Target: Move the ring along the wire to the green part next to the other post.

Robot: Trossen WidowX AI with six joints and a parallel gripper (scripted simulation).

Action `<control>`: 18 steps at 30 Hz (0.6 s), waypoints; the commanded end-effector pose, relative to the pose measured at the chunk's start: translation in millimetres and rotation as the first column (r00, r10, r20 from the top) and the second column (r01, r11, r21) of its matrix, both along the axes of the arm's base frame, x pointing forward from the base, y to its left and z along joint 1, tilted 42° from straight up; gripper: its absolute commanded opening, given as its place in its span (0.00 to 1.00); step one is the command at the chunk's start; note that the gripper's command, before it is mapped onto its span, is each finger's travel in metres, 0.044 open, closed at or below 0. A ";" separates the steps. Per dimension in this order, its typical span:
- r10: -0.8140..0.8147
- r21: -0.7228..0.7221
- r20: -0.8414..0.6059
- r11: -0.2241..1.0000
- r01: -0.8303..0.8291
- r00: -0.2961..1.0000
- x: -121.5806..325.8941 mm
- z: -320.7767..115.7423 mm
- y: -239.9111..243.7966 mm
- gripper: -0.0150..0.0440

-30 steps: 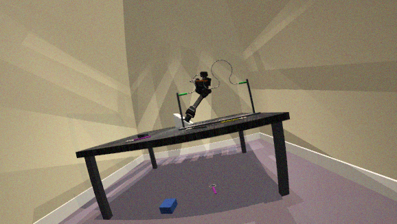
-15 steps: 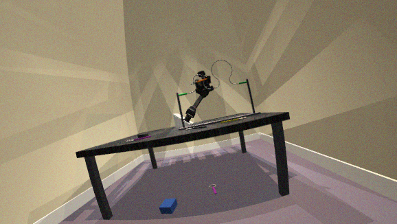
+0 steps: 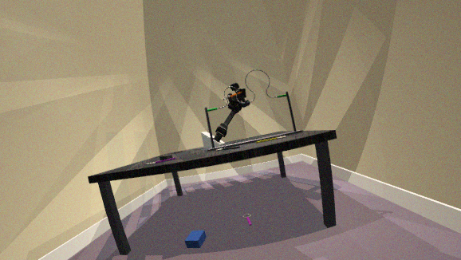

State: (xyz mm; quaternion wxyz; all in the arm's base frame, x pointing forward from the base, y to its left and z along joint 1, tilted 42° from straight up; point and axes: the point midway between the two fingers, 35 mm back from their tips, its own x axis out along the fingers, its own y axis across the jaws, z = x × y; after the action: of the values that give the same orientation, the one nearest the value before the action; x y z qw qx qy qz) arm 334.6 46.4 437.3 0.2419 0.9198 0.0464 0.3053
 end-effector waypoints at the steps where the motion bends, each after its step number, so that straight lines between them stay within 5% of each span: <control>1: -0.008 -0.029 0.001 1.000 0.008 1.000 -0.1 -5.3 5.0 0.00; 18: -0.024 -0.345 0.038 0.938 0.036 0.999 -1.4 -42.0 45.0 0.00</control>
State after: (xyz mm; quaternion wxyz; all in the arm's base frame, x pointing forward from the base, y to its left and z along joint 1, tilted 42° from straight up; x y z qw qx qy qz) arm 333.0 85.7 404.7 0.3801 0.8695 0.0744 0.3064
